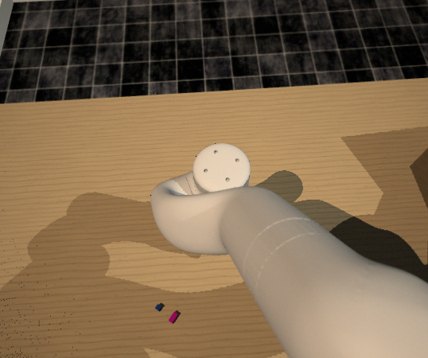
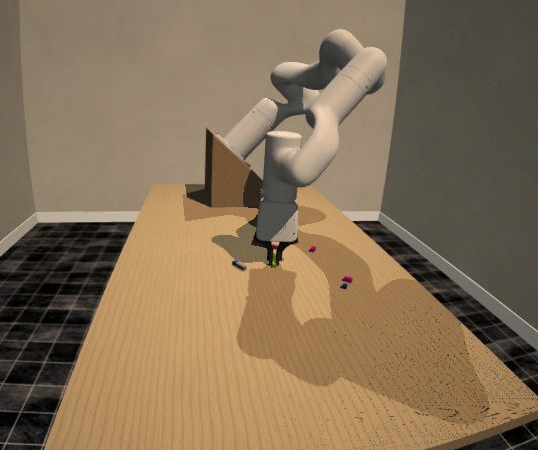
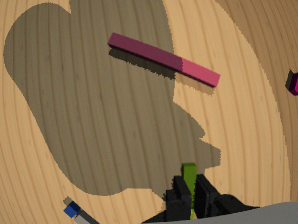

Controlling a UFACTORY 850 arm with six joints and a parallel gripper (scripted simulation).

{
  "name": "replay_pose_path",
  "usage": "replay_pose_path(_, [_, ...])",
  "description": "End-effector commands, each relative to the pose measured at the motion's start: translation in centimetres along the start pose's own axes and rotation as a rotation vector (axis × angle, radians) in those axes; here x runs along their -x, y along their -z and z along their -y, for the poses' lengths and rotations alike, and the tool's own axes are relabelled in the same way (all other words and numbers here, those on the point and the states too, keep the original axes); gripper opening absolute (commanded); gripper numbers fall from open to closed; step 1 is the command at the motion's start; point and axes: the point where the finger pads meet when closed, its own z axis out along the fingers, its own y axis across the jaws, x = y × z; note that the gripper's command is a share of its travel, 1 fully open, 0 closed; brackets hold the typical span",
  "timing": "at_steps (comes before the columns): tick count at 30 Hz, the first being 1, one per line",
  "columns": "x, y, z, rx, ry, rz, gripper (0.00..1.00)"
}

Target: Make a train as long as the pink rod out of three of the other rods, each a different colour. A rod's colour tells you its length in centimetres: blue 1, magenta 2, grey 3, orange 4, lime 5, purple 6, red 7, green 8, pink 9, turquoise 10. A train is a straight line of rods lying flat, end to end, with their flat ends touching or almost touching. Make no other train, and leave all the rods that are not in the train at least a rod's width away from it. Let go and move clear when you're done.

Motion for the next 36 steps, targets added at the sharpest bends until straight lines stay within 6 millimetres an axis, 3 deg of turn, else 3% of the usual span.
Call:
replay_pose_path(1, [0.1,0.1,0.0,0.000,0.000,0.002,0.04])
replay_pose_path(22, [0.1,0.4,0.0,0.000,0.000,0.002,0.04])
replay_pose_path(26, [0.1,2.3,0.0,0.000,0.000,0.002,0.04])
replay_pose_path(31, [0.1,6.0,0.0,0.000,0.000,0.002,0.04])
replay_pose_path(33, [0.1,6.0,0.0,0.000,0.000,0.002,0.04])
replay_pose_path(36, [0.1,8.1,0.0,0.000,0.000,0.002,0.04])
